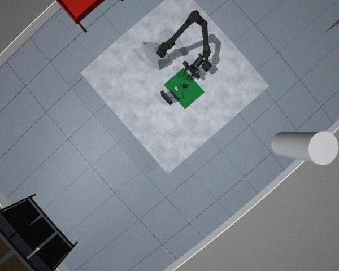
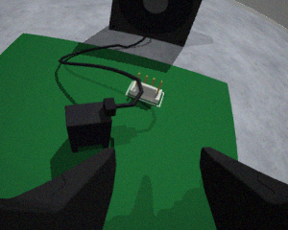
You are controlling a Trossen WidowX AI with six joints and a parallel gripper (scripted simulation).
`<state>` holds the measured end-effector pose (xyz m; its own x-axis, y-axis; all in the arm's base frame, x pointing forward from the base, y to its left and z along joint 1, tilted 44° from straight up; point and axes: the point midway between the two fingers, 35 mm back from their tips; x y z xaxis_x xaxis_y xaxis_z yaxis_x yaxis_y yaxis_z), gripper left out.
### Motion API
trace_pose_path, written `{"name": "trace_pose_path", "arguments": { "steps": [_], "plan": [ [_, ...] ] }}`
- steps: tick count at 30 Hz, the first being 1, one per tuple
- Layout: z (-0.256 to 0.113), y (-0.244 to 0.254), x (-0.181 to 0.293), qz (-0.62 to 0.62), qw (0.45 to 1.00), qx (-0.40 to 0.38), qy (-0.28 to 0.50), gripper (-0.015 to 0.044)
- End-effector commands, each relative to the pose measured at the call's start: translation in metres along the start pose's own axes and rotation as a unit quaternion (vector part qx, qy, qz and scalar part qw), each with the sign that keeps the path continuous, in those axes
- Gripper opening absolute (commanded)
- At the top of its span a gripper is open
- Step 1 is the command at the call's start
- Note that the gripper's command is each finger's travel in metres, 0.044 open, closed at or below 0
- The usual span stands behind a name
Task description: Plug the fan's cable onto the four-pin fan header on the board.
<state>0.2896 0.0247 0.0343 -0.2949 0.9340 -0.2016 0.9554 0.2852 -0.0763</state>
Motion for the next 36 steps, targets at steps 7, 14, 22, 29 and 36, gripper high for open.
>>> {"name": "trace_pose_path", "arguments": {
  "steps": [7,14,22,29,36],
  "plan": [
    [0.009,-0.002,0.001,-0.033,0.99,-0.009,0.139,0.0205],
    [0.009,0.0,-0.002,-0.047,0.972,-0.042,0.225,0.0205],
    [0.003,0.004,-0.009,-0.058,0.943,-0.102,0.311,0.0205],
    [-0.005,0.008,-0.019,-0.063,0.912,-0.17,0.369,0.0205],
    [-0.013,0.012,-0.031,-0.063,0.881,-0.236,0.405,0.0205]
  ]
}}
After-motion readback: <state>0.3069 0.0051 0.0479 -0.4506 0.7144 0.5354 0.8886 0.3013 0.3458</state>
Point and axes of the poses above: the point midway between the two fingers, 35 mm back from their tips, its own z axis out along the fingers, its own y axis across the jaws, x = y × z, and after that the axes turned 11 degrees about -z, right-handed
